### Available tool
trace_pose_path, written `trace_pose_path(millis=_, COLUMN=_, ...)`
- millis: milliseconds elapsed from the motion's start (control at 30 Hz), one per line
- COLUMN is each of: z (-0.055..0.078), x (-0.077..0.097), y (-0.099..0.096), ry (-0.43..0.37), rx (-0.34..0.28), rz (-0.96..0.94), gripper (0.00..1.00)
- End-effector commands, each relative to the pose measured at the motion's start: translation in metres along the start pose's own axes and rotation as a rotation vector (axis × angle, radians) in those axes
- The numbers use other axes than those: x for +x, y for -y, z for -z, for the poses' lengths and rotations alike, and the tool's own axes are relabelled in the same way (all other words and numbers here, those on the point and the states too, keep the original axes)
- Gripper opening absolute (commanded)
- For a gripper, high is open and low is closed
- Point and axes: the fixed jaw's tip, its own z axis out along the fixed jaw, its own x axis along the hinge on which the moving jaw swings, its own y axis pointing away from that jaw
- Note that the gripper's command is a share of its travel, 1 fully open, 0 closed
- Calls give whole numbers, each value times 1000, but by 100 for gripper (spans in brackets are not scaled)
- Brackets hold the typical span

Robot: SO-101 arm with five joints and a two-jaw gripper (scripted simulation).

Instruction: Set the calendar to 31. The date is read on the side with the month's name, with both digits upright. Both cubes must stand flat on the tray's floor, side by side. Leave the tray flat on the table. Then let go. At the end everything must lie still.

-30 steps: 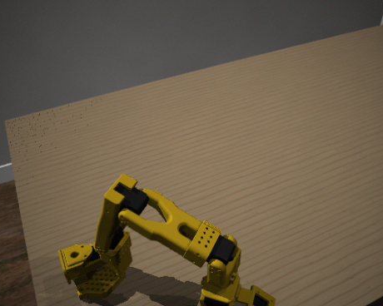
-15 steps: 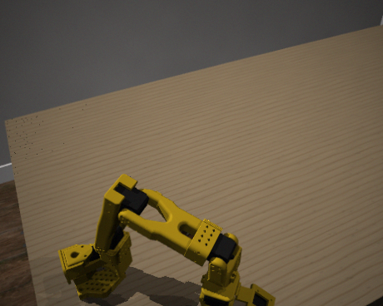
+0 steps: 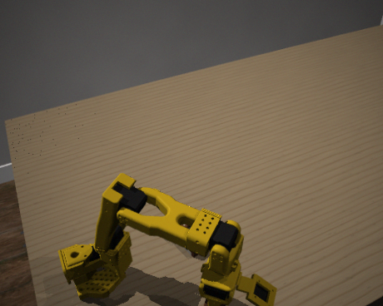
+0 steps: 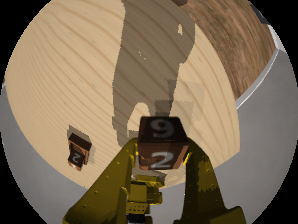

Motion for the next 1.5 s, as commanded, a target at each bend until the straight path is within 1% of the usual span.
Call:
trace_pose_path(millis=0, z=21, x=-6, y=3, ry=81, rx=8, rz=2, gripper=0)
trace_pose_path(millis=800, z=21, x=-6, y=2, ry=81, rx=8, rz=2, gripper=0)
trace_pose_path(millis=967, z=21, x=-6, y=-1, ry=81, rx=8, rz=17, gripper=0)
trace_pose_path(millis=1100, z=21, x=-6, y=-9, ry=81, rx=8, rz=57, gripper=0)
trace_pose_path(millis=1233, z=21, x=-4, y=-23, ry=81, rx=8, rz=129, gripper=0)
trace_pose_path(millis=1300, z=21, x=-4, y=-23, ry=81, rx=8, rz=129, gripper=0)
trace_pose_path(millis=1467, z=21, x=2, y=-50, ry=81, rx=8, rz=271, gripper=0)
